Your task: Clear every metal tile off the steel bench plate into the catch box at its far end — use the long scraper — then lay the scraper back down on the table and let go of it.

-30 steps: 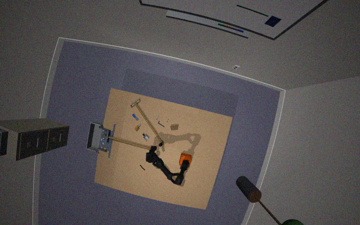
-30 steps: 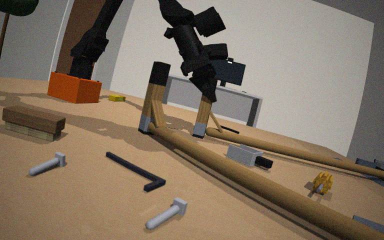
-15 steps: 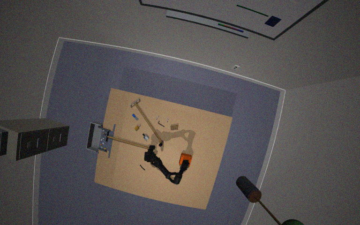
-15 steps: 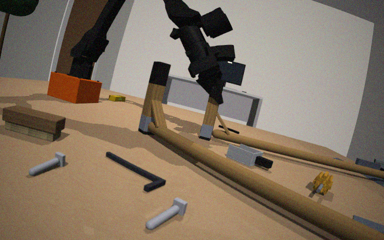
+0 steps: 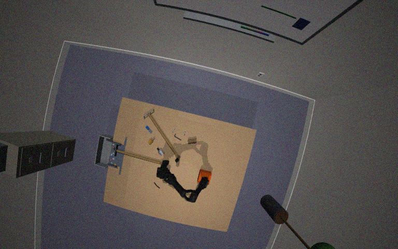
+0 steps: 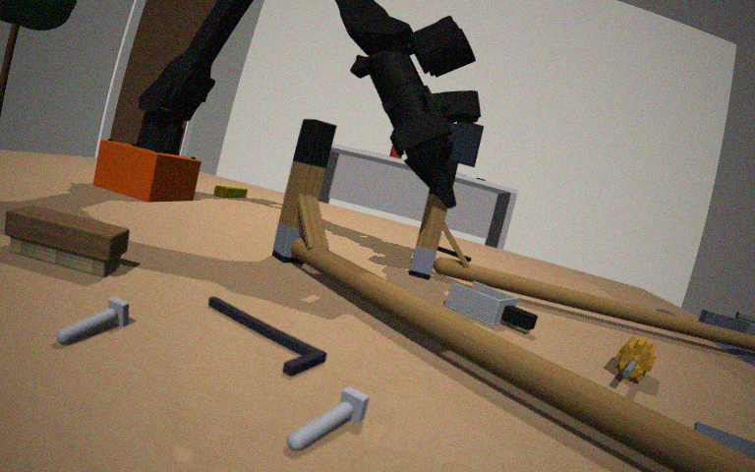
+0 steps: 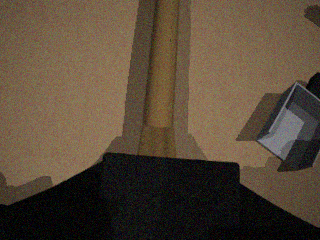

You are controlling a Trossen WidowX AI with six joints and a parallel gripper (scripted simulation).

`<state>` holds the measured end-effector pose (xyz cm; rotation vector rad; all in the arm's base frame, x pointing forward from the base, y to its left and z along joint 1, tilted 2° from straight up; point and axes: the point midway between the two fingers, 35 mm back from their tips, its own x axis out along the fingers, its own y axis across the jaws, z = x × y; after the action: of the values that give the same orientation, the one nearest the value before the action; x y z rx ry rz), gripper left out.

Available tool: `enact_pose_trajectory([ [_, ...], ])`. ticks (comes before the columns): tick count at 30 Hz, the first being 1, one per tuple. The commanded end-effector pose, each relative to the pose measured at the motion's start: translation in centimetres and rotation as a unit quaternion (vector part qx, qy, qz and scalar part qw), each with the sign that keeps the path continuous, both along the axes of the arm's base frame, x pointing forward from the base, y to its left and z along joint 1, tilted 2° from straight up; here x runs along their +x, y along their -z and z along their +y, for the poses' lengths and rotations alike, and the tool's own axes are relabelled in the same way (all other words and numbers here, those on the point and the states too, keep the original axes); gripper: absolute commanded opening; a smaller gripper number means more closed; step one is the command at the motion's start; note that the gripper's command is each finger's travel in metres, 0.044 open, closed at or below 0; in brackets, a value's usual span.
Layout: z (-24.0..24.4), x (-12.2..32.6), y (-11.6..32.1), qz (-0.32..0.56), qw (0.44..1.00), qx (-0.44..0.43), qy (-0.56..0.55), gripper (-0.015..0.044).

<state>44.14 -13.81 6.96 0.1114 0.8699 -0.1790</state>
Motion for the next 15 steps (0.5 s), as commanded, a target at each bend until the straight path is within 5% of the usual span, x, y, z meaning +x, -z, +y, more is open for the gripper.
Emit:
enact_pose_trajectory([
  [1, -0.3, 1.0, -0.7, -0.008, 1.000, -0.002, 0.002, 0.0000],
  [15, -0.7, 2.9, -0.8, -0.009, 1.000, -0.002, 0.002, 0.0000],
])
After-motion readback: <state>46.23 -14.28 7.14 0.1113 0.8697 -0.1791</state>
